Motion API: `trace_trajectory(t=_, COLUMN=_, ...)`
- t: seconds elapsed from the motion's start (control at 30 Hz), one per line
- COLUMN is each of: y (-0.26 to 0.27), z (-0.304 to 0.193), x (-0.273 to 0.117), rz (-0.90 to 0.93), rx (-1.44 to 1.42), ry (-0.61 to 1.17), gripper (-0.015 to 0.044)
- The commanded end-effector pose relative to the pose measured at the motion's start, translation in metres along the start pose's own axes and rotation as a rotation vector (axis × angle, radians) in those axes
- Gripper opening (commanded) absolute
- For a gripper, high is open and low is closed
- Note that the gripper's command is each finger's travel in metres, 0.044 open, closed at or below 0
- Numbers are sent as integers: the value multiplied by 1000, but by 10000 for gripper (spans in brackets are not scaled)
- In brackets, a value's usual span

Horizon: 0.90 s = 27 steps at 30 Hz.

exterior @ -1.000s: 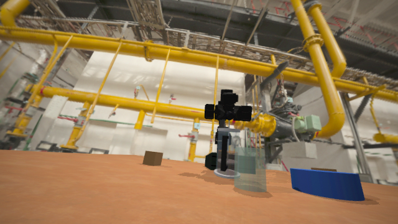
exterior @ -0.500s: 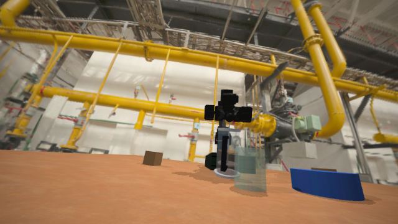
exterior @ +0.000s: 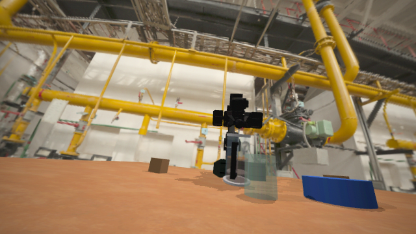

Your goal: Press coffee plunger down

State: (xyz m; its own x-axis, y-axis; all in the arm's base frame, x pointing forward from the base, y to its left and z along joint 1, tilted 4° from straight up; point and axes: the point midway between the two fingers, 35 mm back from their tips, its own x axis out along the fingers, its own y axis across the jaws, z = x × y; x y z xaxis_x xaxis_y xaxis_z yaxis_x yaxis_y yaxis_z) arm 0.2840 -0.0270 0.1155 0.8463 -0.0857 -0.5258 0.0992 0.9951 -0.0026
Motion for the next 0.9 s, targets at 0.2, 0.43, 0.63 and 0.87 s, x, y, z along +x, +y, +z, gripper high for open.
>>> trace_trajectory(t=0.2, y=0, z=-5, x=4, rz=1, rx=-6, ry=26, gripper=129)
trace_trajectory(t=0.43, y=0, z=-5, x=5, rz=1, rx=-6, ry=26, gripper=129)
trace_trajectory(t=0.63, y=0, z=-4, x=6, rz=1, rx=-6, ry=26, gripper=129)
trace_trajectory(t=0.87, y=0, z=0, x=4, rz=0, rx=0, ry=8, gripper=129)
